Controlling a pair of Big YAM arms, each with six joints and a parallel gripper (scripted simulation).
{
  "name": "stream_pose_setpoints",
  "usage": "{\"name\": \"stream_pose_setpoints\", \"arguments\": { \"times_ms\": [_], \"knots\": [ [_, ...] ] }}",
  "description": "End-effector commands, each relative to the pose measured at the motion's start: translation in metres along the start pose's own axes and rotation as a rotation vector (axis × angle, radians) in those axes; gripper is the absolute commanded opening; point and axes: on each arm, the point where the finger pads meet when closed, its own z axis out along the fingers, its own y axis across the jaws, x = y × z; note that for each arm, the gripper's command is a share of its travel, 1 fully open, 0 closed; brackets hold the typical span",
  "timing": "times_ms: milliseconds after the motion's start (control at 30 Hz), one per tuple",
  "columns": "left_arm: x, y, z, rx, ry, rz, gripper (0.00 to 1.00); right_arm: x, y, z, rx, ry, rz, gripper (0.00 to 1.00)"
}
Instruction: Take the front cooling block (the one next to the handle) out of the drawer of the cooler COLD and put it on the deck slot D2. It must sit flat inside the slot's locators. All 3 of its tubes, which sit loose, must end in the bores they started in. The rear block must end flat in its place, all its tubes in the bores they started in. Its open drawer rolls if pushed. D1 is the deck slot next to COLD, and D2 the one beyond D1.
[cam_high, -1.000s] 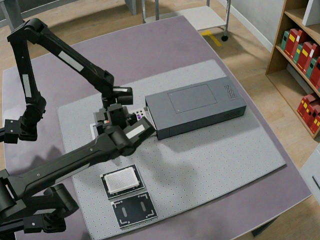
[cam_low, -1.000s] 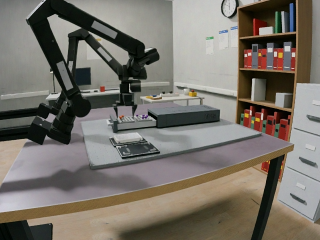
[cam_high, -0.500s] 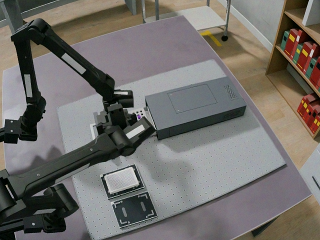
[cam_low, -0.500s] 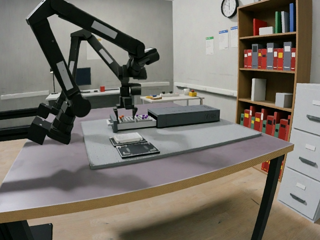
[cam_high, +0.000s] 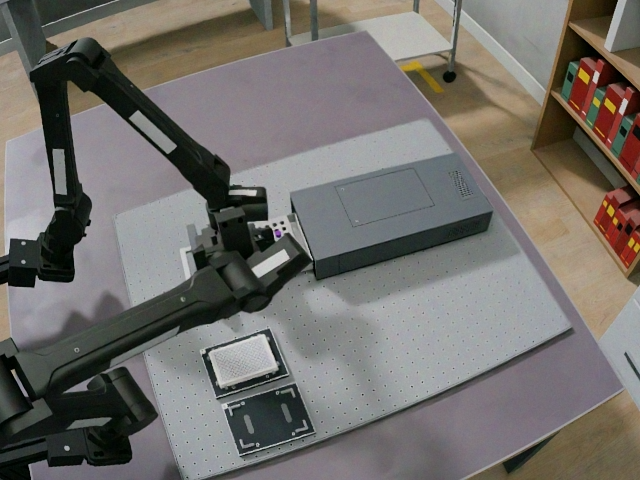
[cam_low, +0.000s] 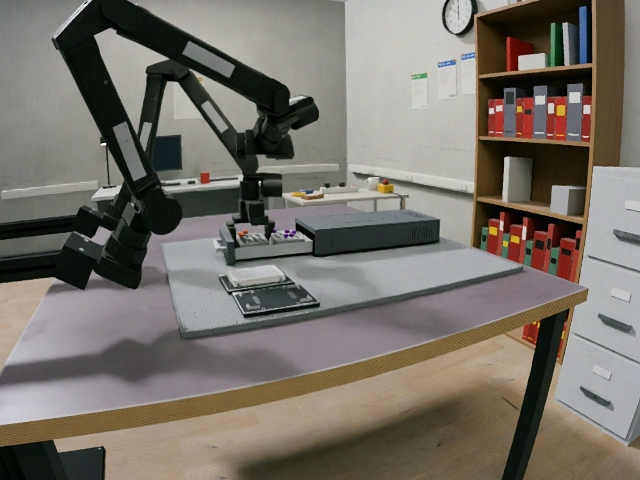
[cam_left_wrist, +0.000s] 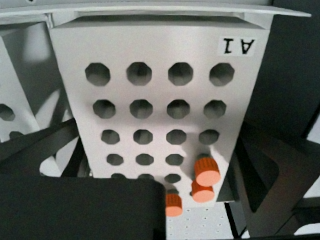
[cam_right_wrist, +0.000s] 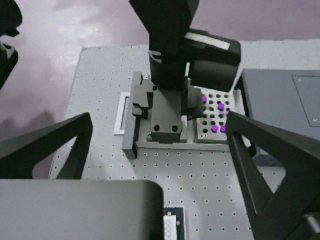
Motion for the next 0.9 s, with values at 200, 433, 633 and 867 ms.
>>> {"name": "stream_pose_setpoints", "arguments": {
  "times_ms": [200,433,633,867],
  "knots": [
    [-0.003,0.006,0.004,-0.013,-0.005,0.003,0.76,-0.03,-0.02,-0.009,0.024,-0.028,-0.066,1.0],
    [-0.003,0.005,0.004,-0.011,-0.005,0.003,0.84,-0.03,-0.02,-0.009,0.024,-0.028,-0.066,1.0],
    [-0.004,-0.005,-0.015,-0.017,-0.011,0.005,0.84,-0.03,-0.02,-0.009,0.024,-0.028,-0.066,1.0],
    [-0.006,-0.012,-0.049,-0.028,-0.037,0.019,0.84,-0.03,-0.02,-0.009,0.024,-0.028,-0.066,1.0]
  ]
}}
